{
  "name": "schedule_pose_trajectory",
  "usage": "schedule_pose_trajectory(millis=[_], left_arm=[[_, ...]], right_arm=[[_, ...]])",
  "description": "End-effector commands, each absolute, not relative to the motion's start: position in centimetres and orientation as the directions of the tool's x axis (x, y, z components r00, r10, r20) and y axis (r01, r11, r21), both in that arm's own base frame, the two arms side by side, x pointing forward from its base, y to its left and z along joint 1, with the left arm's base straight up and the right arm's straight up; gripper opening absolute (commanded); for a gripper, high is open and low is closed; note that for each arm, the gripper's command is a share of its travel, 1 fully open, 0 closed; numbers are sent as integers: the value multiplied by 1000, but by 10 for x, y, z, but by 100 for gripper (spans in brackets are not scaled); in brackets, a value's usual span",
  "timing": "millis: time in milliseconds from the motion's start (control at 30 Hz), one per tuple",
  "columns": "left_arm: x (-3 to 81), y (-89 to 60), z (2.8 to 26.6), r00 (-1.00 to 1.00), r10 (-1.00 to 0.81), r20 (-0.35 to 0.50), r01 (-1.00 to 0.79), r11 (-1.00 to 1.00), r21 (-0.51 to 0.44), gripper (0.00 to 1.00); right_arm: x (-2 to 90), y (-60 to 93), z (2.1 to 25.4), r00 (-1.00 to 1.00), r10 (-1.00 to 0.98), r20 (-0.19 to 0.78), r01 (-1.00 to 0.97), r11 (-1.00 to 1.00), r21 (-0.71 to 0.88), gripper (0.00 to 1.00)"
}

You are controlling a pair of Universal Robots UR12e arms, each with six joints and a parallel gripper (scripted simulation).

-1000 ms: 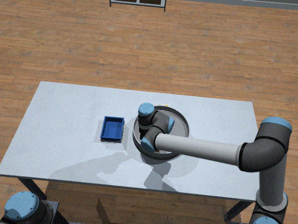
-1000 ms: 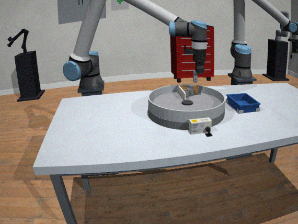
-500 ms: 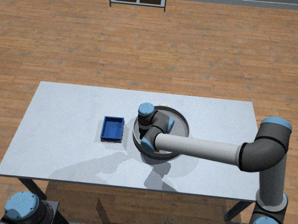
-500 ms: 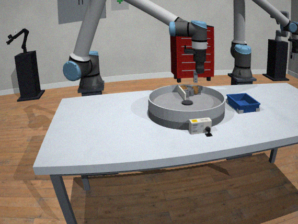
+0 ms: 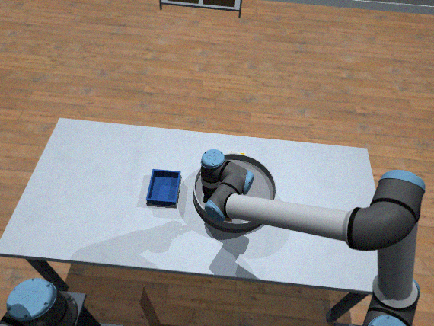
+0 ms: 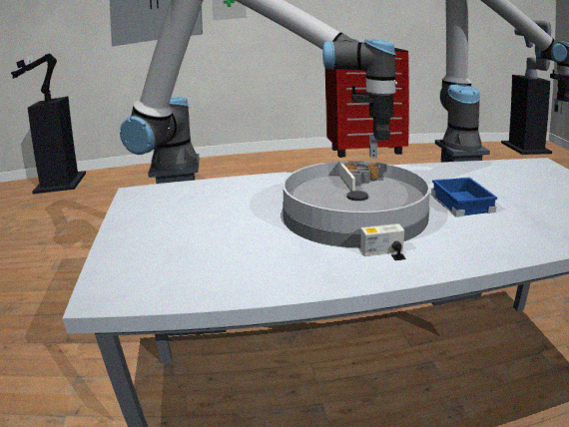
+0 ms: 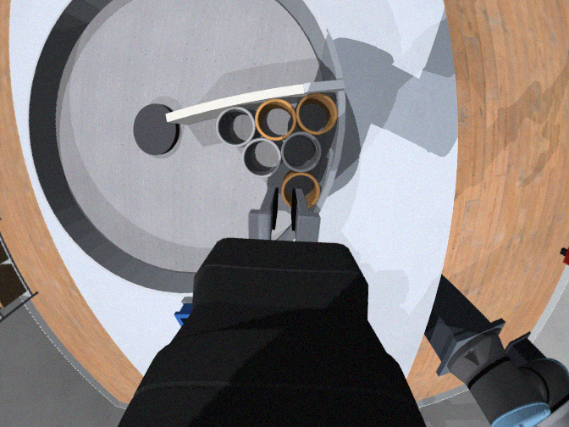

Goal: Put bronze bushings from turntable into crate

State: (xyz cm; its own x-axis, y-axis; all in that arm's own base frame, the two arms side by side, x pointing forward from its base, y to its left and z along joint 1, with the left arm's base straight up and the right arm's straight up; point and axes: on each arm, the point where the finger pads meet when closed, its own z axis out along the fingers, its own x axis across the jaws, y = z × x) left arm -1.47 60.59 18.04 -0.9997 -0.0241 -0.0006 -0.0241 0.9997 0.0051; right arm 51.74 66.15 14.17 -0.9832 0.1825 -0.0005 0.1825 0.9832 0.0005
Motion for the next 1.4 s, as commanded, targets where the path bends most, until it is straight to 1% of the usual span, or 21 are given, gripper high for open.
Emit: schedule_pose_trajectory(millis=[0,600,667,733,833,900,1033,1133,1367], left_arm=[[-16,604,177,-1000,-27,0,-27,1000,0,100],[-16,604,177,-1000,-27,0,-27,1000,0,100],[-16,604,177,-1000,-27,0,-27,1000,0,100],[-16,604,177,-1000,-27,0,-27,1000,0,100],[-16,604,177,-1000,-27,0,-27,1000,0,100],[-16,604,177,-1000,-27,0,-27,1000,0,100],[-16,604,177,-1000,-27,0,-27,1000,0,100],[-16,604,177,-1000,-27,0,-27,1000,0,100],[-16,604,177,-1000,-27,0,-27,1000,0,100]], right_arm=[[516,664,142,-984,179,0,179,984,2,36],[516,664,141,-984,179,0,179,984,1,36],[515,662,134,-984,179,1,179,984,-2,36],[515,662,134,-984,179,1,179,984,-2,36],[515,661,120,-984,179,1,179,984,-2,36],[515,661,116,-984,179,1,179,984,-2,36],[515,661,116,-984,179,1,179,984,-2,36],[517,664,122,-984,179,-2,179,984,7,36],[516,664,120,-984,179,-1,179,984,3,36]])
